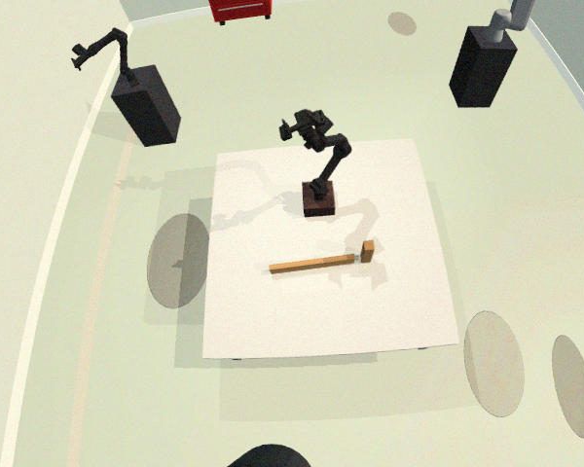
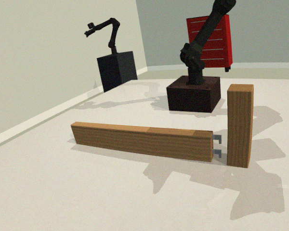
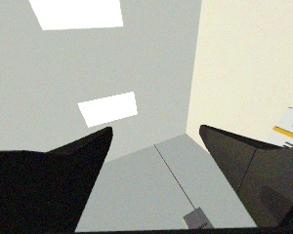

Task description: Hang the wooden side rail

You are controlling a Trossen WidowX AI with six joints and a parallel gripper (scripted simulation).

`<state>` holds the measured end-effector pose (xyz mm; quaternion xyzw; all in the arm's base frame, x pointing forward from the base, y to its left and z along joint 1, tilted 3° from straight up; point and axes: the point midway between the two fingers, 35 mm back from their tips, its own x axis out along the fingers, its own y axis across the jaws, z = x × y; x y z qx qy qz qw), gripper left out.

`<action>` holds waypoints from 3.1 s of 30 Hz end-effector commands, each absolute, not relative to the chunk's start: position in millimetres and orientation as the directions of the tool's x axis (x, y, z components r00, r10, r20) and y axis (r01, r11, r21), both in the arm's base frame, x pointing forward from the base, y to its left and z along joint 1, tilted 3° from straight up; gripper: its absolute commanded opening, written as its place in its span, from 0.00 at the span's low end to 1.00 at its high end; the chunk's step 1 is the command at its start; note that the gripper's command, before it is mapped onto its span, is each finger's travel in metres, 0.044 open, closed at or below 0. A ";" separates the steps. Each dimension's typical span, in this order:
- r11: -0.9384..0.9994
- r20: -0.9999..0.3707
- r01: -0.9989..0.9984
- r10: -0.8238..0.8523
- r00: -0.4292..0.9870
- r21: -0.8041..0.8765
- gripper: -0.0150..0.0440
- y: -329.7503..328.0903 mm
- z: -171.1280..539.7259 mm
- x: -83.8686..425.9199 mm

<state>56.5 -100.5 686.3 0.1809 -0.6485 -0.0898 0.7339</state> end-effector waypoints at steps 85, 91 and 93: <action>-0.865 -0.807 0.501 0.287 0.516 0.013 1.00 154.2 92.9 265.4; -0.865 -0.807 0.501 0.287 0.516 0.013 1.00 154.2 92.9 265.4; -0.865 -0.807 0.501 0.287 0.516 0.013 1.00 154.2 92.9 265.4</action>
